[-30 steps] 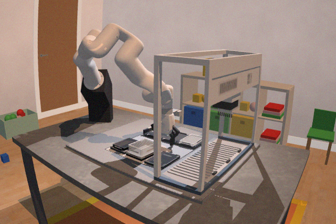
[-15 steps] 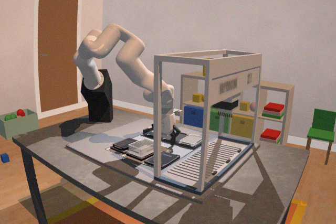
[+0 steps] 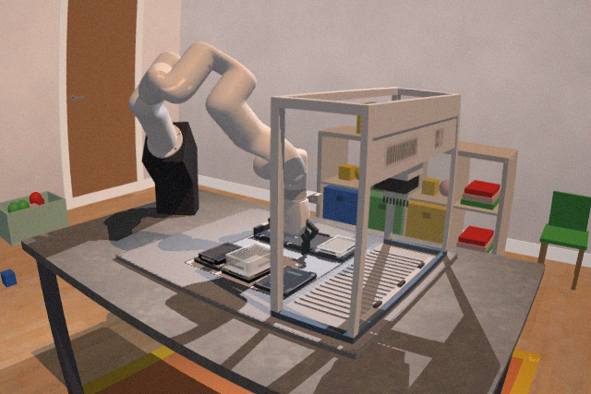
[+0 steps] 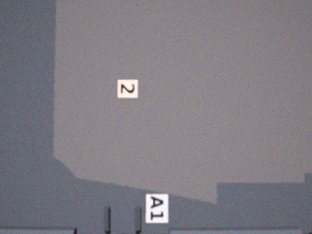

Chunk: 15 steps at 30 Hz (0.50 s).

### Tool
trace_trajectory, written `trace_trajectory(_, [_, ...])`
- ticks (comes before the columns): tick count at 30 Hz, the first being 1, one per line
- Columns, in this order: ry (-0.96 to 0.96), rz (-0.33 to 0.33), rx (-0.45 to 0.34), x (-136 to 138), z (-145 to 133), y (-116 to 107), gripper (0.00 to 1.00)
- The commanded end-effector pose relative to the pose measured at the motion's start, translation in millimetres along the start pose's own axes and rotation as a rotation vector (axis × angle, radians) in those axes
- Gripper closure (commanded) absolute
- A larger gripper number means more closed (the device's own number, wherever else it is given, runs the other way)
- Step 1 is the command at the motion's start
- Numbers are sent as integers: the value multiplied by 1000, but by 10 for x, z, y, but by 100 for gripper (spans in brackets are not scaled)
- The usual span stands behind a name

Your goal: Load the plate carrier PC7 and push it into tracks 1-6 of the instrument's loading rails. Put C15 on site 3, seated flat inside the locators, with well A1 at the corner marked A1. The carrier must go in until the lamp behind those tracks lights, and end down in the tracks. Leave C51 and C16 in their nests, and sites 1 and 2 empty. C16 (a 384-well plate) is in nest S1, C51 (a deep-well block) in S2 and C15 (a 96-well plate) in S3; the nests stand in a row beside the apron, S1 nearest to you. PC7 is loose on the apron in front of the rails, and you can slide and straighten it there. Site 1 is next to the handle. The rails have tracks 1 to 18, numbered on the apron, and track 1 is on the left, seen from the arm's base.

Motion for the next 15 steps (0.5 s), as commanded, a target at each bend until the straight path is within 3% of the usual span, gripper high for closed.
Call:
trace_trajectory(1, [0, -3, 1, 16, 26, -11, 0])
trace_trajectory(15, [0, -3, 1, 31, 84, -11, 0])
Point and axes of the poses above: the point where the finger pads meet when closed, its own y axis out along the fingers, its own x axis across the jaws, z = x × y, the point moved 8 cm from there along -y, back along the fingers, and after that the axes turned 14 degrees about -y, right-handed, at the moved point
